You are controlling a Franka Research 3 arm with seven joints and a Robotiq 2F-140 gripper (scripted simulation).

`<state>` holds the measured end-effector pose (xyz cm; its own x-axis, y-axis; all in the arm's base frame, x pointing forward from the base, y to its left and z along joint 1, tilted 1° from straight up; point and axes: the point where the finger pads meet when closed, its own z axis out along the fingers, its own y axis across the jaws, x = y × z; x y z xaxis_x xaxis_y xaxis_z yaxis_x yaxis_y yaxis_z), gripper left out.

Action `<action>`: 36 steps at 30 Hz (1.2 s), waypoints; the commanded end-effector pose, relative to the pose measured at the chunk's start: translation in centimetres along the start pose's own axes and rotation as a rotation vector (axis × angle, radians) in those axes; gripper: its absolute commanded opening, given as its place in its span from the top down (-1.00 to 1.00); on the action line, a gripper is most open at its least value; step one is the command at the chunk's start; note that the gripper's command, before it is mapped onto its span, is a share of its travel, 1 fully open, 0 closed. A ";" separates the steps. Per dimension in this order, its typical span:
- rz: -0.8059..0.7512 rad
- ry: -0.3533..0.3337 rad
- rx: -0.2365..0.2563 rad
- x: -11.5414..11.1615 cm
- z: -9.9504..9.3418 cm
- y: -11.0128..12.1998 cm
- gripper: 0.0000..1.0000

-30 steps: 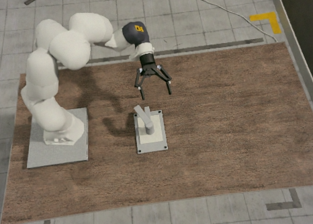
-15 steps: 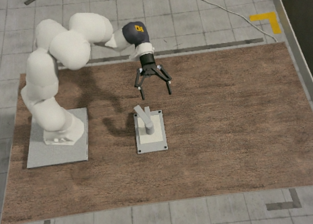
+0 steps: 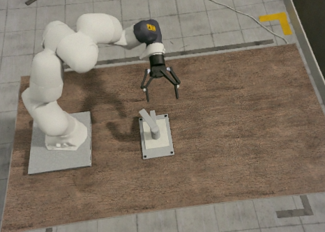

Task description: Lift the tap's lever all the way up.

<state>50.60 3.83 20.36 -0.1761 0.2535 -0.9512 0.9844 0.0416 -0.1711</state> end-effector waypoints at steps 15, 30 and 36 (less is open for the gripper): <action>0.392 0.074 0.272 -0.2 0.6 -2.3 -1.00; 0.650 0.141 0.466 -0.2 0.8 -3.5 -1.00; 0.753 0.167 0.543 -0.2 0.9 -3.9 -1.00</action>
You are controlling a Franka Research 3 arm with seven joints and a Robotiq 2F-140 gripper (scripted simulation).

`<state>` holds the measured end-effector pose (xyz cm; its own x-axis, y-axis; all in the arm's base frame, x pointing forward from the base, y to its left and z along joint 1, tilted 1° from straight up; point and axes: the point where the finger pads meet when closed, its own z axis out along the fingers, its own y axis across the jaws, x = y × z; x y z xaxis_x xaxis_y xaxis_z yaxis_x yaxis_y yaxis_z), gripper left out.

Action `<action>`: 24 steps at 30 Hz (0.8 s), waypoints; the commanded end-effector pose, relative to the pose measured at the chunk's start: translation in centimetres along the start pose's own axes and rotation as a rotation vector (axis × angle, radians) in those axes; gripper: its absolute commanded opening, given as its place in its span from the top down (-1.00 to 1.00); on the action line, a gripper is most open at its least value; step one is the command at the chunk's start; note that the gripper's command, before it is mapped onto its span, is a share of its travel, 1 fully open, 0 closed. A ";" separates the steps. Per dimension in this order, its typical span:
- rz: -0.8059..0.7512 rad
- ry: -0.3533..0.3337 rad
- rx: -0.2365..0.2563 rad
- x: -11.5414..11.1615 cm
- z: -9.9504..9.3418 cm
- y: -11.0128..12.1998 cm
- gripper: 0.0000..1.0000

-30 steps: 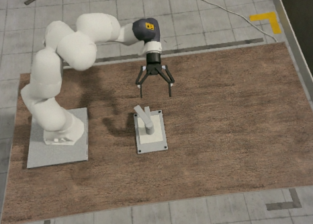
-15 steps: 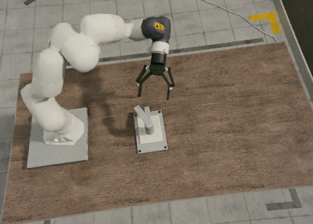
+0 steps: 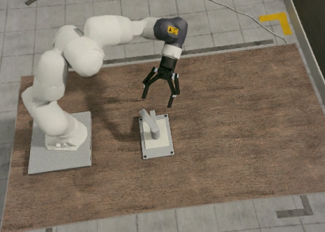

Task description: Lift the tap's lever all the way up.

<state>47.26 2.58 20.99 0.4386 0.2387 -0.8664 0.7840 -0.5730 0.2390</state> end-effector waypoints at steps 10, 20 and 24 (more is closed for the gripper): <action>0.297 0.060 0.164 -0.6 0.4 -0.9 -1.00; 0.458 0.105 0.288 -1.0 0.9 -1.4 -1.00; 0.521 0.124 0.335 -1.2 1.0 -1.5 -1.00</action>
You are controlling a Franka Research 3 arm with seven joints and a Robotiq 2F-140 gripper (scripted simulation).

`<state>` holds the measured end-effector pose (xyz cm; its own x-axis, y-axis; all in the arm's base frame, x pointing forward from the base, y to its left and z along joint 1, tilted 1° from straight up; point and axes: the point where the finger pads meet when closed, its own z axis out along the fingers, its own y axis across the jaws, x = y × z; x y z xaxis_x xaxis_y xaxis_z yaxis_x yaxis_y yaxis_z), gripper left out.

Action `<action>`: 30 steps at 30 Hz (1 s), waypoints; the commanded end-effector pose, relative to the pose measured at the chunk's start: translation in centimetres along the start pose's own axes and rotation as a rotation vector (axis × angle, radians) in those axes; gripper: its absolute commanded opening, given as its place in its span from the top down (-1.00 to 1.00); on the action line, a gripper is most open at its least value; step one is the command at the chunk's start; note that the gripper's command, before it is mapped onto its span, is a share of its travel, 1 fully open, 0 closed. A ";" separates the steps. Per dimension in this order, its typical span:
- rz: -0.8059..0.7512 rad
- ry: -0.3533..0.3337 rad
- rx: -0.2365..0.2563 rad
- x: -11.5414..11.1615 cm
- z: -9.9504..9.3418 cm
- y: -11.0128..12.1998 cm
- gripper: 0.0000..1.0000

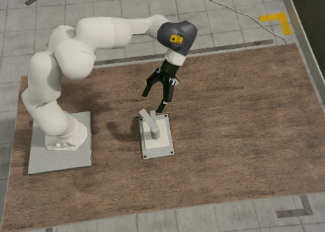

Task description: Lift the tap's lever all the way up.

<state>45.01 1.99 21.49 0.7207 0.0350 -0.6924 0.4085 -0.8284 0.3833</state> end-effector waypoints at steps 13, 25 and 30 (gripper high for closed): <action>0.343 0.094 0.199 -0.5 0.5 -0.5 -1.00; 0.524 0.144 0.342 -1.2 1.0 -0.7 -1.00; 0.594 0.164 0.398 -1.4 1.2 -0.7 -1.00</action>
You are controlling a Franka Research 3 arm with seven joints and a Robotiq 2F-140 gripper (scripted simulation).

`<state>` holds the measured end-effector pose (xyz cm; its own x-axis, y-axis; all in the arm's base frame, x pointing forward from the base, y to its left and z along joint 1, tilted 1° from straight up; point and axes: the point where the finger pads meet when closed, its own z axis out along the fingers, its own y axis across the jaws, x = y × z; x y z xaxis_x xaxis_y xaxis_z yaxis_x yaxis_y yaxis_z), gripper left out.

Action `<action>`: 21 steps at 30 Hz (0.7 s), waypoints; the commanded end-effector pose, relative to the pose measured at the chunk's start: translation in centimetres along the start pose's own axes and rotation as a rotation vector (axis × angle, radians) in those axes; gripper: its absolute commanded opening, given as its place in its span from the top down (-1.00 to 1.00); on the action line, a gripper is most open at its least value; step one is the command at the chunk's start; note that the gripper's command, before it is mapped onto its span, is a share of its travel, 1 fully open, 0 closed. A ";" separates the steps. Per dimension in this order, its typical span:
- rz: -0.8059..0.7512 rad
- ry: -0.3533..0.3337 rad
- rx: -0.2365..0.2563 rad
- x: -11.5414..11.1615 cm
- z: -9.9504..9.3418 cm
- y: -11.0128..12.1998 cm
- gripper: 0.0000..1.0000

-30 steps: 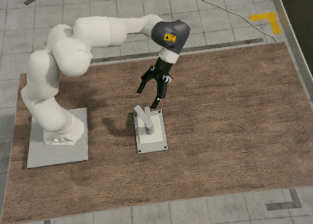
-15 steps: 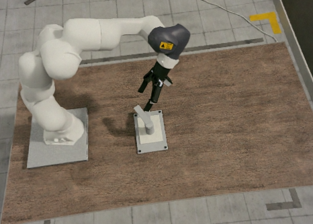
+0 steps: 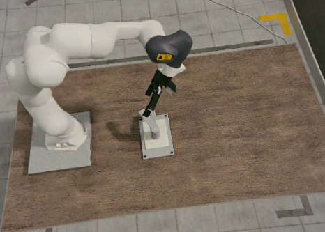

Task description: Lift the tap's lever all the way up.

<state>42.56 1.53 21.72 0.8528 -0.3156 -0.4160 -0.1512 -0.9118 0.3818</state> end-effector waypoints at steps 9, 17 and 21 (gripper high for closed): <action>0.263 0.082 0.145 -0.1 0.1 -0.2 -1.00; 0.368 0.111 0.229 -0.5 0.4 0.0 -1.00; 0.418 0.125 0.269 -0.7 0.5 0.1 -1.00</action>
<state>40.93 1.58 21.69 0.8015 -0.5453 -0.2455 -0.4811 -0.8318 0.2769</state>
